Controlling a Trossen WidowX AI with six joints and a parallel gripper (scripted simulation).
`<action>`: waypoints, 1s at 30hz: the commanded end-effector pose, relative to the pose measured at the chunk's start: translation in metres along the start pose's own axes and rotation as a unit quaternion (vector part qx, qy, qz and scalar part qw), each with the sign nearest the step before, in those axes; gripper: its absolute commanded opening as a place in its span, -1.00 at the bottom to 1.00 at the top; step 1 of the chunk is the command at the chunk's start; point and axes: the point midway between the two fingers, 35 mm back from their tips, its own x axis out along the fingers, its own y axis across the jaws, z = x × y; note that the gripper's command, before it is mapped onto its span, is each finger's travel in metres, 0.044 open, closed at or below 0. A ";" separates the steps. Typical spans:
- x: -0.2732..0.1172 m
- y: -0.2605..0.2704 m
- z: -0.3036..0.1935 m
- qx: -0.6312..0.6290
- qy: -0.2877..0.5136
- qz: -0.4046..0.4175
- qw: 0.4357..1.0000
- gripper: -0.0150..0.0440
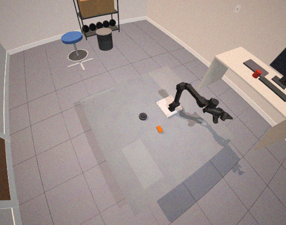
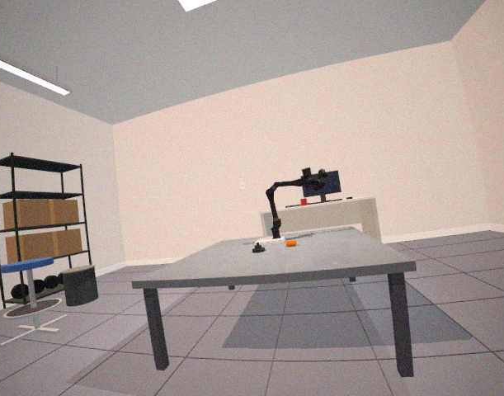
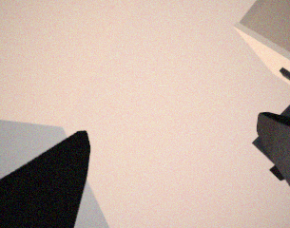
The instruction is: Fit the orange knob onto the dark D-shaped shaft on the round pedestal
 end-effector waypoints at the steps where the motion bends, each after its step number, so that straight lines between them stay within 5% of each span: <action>1: -0.001 0.001 0.003 -0.006 -0.005 0.001 1.000 0.95; 15: -0.093 0.028 0.198 -0.317 -0.321 -0.099 0.887 1.00; 30: -0.239 -0.002 0.308 -0.454 -0.409 -0.403 0.681 1.00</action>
